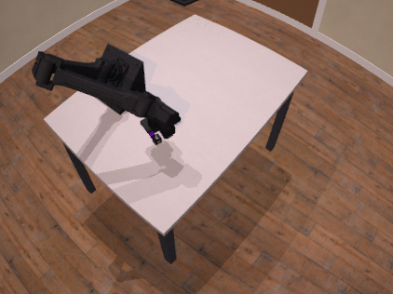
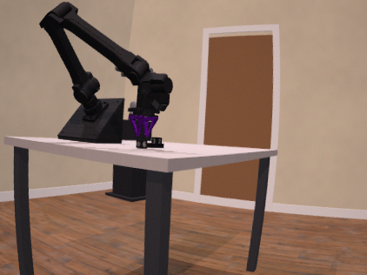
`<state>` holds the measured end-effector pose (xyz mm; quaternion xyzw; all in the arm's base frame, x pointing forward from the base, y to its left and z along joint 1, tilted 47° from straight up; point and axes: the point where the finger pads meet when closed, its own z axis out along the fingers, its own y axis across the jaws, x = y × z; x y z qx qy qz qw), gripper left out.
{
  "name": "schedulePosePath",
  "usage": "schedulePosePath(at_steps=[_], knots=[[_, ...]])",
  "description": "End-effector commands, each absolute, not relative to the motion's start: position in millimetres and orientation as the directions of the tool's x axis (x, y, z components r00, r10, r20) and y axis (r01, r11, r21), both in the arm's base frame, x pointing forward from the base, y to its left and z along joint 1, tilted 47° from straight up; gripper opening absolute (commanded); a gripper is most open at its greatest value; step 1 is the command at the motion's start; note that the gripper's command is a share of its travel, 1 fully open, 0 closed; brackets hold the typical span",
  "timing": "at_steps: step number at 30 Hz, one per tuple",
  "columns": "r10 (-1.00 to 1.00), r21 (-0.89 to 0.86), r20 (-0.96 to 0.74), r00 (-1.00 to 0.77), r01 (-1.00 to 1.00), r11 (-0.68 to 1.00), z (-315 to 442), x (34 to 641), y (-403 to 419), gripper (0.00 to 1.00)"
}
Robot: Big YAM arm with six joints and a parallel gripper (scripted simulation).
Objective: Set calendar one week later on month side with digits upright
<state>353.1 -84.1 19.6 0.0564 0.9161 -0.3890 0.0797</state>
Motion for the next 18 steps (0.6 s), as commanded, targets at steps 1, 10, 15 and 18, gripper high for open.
schedulePosePath(at_steps=[1, 10, 15, 18], knots=[[0.031, -0.709, -0.180, -0.983, 0.152, 0.689, 14.8, 351.7, -85.0, 0.44], [0.024, -0.707, -0.187, -0.982, 0.152, 0.691, 15.8, 351.4, -81.1, 0.44], [0.024, -0.707, -0.188, -0.982, 0.152, 0.691, 15.9, 351.3, -80.8, 0.44], [0.024, -0.707, -0.188, -0.982, 0.152, 0.691, 15.9, 351.3, -80.8, 0.44]])
